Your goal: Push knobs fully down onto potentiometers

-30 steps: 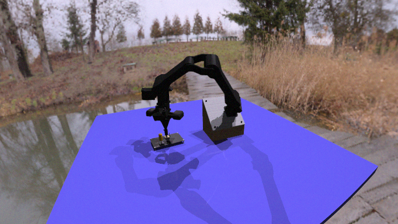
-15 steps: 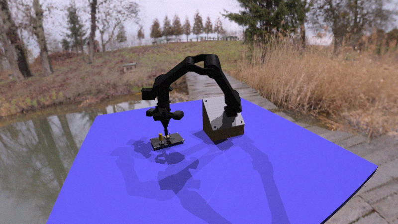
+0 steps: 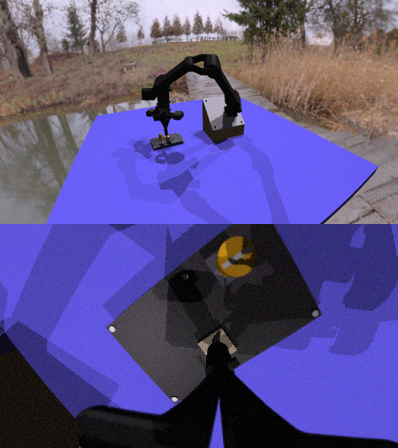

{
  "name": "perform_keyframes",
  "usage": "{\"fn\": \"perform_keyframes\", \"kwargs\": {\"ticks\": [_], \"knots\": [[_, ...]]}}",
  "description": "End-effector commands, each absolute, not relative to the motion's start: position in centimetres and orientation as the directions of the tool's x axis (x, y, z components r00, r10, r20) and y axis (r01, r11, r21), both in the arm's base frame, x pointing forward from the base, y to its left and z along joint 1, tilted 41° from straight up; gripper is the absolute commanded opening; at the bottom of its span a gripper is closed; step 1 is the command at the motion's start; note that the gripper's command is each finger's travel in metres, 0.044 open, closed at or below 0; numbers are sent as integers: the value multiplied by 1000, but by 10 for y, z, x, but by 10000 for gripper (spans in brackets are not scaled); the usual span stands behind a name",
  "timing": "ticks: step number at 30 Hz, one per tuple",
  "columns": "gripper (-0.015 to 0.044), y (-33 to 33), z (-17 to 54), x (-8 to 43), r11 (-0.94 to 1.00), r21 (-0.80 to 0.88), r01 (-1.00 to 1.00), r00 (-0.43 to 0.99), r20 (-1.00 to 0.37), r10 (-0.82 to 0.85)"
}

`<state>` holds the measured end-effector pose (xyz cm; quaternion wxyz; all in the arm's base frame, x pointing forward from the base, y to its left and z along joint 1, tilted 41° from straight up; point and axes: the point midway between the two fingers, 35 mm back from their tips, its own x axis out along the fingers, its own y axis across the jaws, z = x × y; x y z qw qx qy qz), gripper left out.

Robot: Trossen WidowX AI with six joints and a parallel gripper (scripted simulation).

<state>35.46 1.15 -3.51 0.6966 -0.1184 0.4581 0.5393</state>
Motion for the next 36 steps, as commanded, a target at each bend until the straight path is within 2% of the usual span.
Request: {"fn": "perform_keyframes", "kwargs": {"ticks": [1, 36], "knots": [[0, 26, -48, 356, 359, 331, -873, -23, -763, 647], [0, 6, -25, 357, 360, 330, -873, -23, -764, 645]]}}
